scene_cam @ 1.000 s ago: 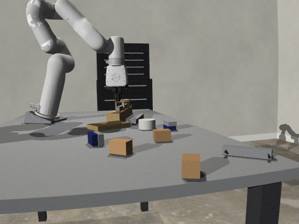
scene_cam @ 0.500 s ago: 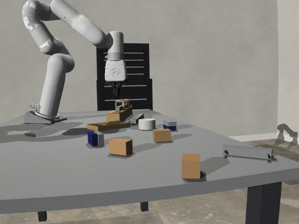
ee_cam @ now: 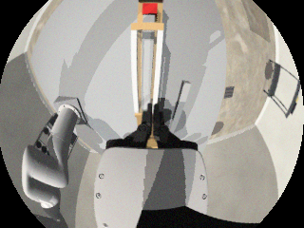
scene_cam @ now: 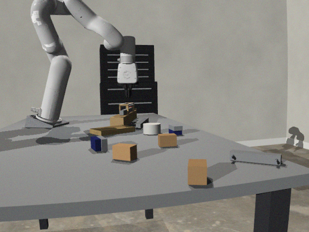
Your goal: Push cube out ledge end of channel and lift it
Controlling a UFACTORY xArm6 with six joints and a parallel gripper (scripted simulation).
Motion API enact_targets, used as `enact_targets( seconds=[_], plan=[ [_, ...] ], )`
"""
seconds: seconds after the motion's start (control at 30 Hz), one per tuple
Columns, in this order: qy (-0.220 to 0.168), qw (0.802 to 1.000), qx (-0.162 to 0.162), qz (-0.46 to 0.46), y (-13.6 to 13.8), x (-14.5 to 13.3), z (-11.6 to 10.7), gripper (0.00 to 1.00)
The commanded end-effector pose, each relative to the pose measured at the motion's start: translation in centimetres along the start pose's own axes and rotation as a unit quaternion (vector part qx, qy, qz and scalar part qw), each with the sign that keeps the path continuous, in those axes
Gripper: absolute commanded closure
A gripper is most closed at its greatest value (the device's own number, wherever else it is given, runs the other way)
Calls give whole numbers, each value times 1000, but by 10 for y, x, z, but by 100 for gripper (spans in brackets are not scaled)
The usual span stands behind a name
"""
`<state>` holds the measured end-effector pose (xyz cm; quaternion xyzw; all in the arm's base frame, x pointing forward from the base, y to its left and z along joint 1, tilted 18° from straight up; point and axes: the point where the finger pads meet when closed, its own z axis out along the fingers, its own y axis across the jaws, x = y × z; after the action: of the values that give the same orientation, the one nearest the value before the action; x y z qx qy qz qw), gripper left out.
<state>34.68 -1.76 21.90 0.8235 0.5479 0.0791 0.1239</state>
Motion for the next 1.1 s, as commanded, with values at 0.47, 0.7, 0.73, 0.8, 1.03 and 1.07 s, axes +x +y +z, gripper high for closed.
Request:
enact_targets(
  seconds=[0.47, 0.7, 0.73, 0.8, 1.03, 1.07],
  plan=[
    [-18, 1000, -10, 6, -12, 173, 12, 57],
    [-18, 1000, -10, 6, -12, 173, 12, 57],
    [-18, 1000, -10, 6, -12, 173, 12, 57],
    [-18, 1000, -10, 6, -12, 173, 12, 57],
    [-18, 1000, -10, 6, -12, 173, 12, 57],
    [-18, 1000, -10, 6, -12, 173, 12, 57]
  ],
)
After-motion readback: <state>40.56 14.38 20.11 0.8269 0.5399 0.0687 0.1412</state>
